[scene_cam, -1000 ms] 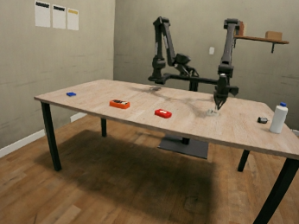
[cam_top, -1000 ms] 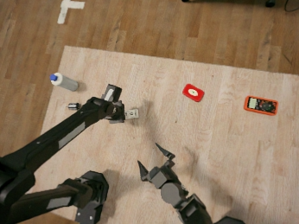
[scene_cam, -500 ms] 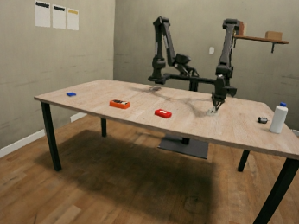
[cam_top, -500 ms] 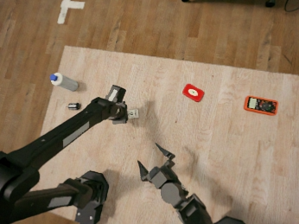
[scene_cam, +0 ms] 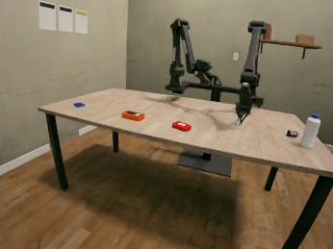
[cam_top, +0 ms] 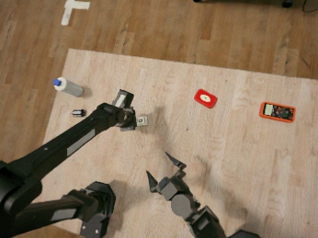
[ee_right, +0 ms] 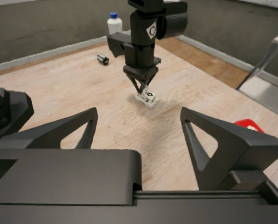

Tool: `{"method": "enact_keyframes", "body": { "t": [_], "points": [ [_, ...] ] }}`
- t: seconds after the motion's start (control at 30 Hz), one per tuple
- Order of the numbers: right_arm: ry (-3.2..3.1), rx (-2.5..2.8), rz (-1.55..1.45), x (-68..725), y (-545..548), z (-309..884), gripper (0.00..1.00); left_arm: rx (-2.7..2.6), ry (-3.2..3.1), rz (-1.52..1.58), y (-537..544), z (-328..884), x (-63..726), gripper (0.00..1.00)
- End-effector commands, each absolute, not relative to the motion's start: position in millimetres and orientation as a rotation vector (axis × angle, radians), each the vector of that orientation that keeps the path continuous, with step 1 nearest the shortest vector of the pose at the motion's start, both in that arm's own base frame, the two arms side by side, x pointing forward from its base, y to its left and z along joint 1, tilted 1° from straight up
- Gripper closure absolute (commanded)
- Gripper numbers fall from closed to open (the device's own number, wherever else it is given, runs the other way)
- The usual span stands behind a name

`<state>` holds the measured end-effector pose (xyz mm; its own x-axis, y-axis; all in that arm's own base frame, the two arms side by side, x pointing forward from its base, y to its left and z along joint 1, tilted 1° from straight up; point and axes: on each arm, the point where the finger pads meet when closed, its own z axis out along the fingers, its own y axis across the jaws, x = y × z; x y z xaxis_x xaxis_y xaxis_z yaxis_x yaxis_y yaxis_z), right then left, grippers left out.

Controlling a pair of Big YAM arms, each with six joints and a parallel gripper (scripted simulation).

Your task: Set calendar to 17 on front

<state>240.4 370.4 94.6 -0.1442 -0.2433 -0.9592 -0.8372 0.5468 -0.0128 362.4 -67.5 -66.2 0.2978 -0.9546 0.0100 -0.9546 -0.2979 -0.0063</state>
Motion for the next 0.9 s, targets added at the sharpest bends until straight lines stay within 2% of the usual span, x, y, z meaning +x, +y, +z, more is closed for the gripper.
{"method": "enact_keyframes", "body": {
  "t": [0.0,0.6,0.87],
  "points": [
    [1.647,-0.908,0.673,244.5,375.9,103.7,0.00,2.514,-1.883,0.018,-68.8,-62.5,379.3,0.75],
    [1.647,-0.908,0.673,244.5,375.9,103.7,0.00,2.482,-1.934,0.031,-62.6,-97.4,373.4,0.75],
    [1.647,-0.908,0.673,244.5,375.9,103.7,0.00,2.475,-1.953,0.050,-67.7,-73.4,391.4,0.75]
  ]
}}
